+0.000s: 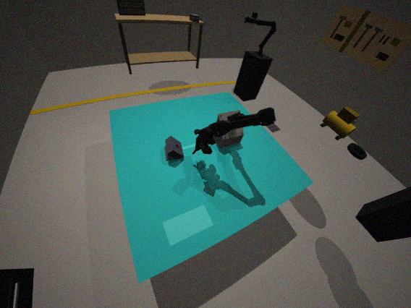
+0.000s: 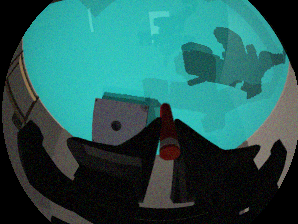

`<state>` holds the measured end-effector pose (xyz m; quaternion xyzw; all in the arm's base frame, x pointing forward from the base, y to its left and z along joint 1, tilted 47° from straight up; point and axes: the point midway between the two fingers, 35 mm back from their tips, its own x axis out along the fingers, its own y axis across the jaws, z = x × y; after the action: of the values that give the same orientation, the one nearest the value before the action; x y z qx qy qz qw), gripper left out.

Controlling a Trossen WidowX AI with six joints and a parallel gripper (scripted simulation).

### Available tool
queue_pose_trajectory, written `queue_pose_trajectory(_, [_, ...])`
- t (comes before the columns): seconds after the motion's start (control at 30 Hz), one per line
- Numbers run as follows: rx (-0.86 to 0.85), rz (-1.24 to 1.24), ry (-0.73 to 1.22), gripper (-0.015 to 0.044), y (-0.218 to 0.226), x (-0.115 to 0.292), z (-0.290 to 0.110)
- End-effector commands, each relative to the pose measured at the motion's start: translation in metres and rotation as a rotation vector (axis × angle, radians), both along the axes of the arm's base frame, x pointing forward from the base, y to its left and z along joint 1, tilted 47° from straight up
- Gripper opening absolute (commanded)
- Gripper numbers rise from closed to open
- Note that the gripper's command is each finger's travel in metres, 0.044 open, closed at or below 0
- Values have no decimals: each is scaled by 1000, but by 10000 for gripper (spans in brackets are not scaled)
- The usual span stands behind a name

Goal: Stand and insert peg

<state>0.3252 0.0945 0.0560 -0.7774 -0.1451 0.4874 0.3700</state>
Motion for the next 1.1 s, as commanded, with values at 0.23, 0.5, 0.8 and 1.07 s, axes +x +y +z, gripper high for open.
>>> queue_pose_trajectory(0.23, [-32,-23,-46,0,-12,1,-12])
queue_pose_trajectory(0.5, [-53,-42,-84,0,-21,1,-18])
queue_pose_trajectory(0.8, [-78,-64,-125,0,-30,0,-24])
queue_pose_trajectory(1.07, [-101,-84,-161,0,-39,-1,-29])
